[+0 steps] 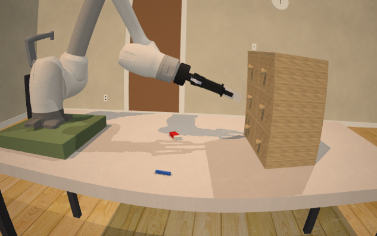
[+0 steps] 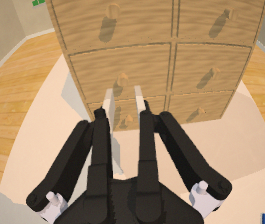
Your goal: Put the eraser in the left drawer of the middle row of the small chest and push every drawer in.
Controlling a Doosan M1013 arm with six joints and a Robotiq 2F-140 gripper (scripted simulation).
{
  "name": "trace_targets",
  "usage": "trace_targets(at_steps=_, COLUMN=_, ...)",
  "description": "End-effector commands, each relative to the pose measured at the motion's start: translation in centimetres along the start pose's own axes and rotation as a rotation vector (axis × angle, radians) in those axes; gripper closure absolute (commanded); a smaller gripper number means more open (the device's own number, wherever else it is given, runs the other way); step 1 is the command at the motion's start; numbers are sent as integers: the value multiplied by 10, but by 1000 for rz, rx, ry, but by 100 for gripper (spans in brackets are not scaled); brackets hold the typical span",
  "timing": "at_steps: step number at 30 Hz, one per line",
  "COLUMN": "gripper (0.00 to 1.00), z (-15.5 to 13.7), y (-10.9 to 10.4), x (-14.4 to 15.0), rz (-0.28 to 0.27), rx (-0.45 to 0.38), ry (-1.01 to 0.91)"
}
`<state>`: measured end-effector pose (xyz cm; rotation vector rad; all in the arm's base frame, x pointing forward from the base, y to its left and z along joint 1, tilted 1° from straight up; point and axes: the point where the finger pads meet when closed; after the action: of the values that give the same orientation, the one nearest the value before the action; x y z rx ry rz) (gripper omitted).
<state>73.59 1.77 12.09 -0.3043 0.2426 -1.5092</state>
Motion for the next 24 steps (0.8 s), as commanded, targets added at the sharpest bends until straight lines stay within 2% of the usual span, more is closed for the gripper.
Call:
trace_targets(at_steps=1, gripper=80, z=2, y=2, x=-1, rz=-1, rx=4, ry=-2)
trace_targets(at_steps=24, gripper=80, z=3, y=4, x=-1, rz=-1, rx=4, ry=-2)
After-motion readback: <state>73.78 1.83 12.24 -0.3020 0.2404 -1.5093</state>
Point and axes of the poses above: the point where the finger pads meet when closed, its own y axis out along the fingers, its own x axis across the jaws, z = x × y, and after that the axes turned 3 degrees about -y, right-handed
